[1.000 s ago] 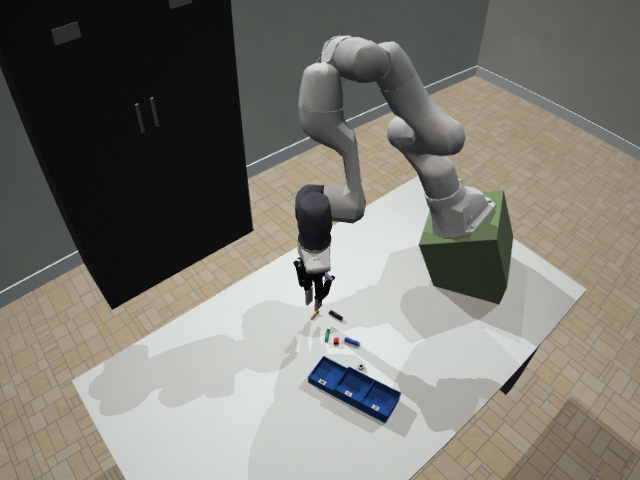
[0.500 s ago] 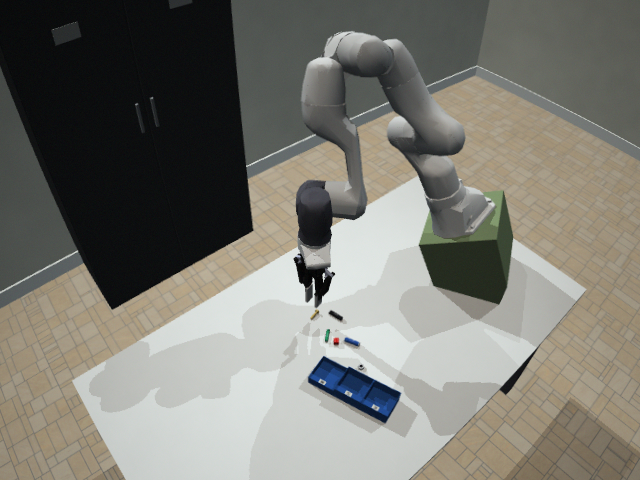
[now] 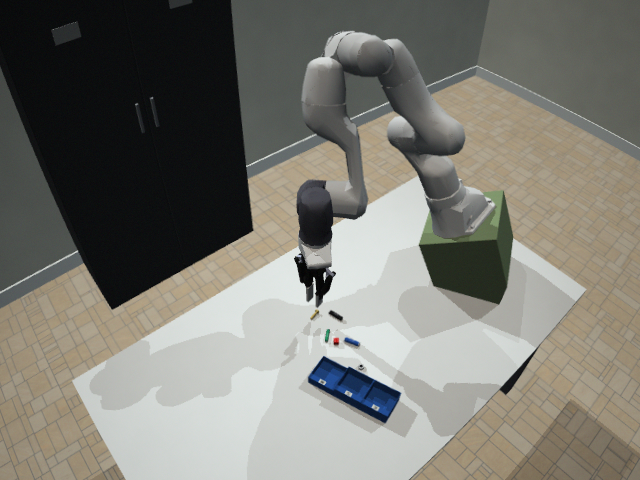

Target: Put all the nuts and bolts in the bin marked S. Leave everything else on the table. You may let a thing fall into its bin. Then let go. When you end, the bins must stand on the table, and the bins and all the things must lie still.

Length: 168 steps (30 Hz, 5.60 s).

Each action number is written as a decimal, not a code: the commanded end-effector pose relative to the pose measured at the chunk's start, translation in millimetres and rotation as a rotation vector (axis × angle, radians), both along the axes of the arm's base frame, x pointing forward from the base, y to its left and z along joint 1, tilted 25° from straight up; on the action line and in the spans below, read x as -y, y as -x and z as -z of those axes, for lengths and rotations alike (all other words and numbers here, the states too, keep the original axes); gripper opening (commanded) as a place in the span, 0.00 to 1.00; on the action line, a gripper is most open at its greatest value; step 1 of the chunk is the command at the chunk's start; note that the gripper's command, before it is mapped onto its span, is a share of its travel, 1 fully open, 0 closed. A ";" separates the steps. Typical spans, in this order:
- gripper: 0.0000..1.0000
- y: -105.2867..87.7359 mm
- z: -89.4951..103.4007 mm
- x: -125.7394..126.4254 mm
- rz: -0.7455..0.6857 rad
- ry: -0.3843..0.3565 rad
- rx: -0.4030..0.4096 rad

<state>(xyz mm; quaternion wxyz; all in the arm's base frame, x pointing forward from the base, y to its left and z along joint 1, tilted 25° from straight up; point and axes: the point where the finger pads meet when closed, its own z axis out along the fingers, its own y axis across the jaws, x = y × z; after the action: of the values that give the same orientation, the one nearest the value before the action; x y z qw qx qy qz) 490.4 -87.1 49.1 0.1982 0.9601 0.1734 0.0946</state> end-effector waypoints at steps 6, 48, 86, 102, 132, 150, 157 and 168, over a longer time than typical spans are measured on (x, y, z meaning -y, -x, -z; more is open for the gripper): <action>0.18 1.5 0.2 1.0 -0.002 0.002 -0.004; 0.18 -20.3 62.3 22.5 -0.002 0.002 -0.004; 0.00 -20.4 66.0 24.3 -0.002 0.002 -0.004; 0.00 -16.3 50.9 18.5 -0.002 0.002 -0.004; 0.00 -5.6 11.7 3.4 -0.002 0.002 -0.004; 0.00 -5.6 11.7 3.4 -0.002 0.002 -0.004; 0.00 -5.6 11.7 3.4 -0.002 0.002 -0.004; 0.00 -5.6 11.7 3.4 -0.002 0.002 -0.004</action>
<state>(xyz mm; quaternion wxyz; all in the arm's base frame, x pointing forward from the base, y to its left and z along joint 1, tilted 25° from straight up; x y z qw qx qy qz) 497.2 -90.1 37.6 0.1987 0.9596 0.1755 0.0941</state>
